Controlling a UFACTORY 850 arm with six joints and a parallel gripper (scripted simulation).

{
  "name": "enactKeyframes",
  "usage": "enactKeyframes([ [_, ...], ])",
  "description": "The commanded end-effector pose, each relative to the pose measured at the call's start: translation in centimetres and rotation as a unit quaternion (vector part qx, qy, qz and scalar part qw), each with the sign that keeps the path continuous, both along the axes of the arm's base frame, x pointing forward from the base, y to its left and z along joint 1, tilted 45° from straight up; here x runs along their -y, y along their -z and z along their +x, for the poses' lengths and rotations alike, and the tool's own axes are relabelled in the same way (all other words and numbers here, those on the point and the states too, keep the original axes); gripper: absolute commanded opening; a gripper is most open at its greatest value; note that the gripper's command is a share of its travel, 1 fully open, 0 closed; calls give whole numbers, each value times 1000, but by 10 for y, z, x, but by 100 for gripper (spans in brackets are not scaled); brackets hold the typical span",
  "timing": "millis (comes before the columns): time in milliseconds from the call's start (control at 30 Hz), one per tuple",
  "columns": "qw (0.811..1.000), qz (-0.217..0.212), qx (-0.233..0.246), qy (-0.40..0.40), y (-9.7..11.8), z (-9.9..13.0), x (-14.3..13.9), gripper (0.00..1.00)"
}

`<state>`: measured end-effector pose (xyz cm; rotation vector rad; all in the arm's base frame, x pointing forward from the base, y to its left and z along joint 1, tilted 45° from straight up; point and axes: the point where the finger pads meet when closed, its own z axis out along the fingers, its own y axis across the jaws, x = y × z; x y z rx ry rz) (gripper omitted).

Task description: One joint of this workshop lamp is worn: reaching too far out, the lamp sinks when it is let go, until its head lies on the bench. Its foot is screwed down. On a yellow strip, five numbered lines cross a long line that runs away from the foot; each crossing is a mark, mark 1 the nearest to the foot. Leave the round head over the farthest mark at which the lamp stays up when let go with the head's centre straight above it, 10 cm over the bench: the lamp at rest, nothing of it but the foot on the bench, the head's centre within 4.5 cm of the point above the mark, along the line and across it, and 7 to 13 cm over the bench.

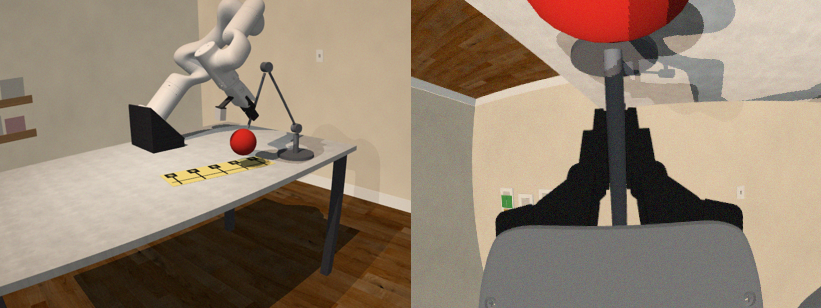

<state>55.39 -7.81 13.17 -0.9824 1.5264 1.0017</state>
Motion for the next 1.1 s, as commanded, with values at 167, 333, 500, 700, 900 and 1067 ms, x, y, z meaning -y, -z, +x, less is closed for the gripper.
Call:
enactKeyframes([
  [167,1000,0,1,0,3,-1,3,0],
  [333,1000,0,1,0,13,-4,10,0],
  [500,1000,0,1,0,22,-7,16,0],
  [700,1000,0,1,0,30,-10,21,0],
  [900,1000,0,1,0,41,-14,29,0],
  [1067,1000,0,1,0,50,-17,35,0],
])
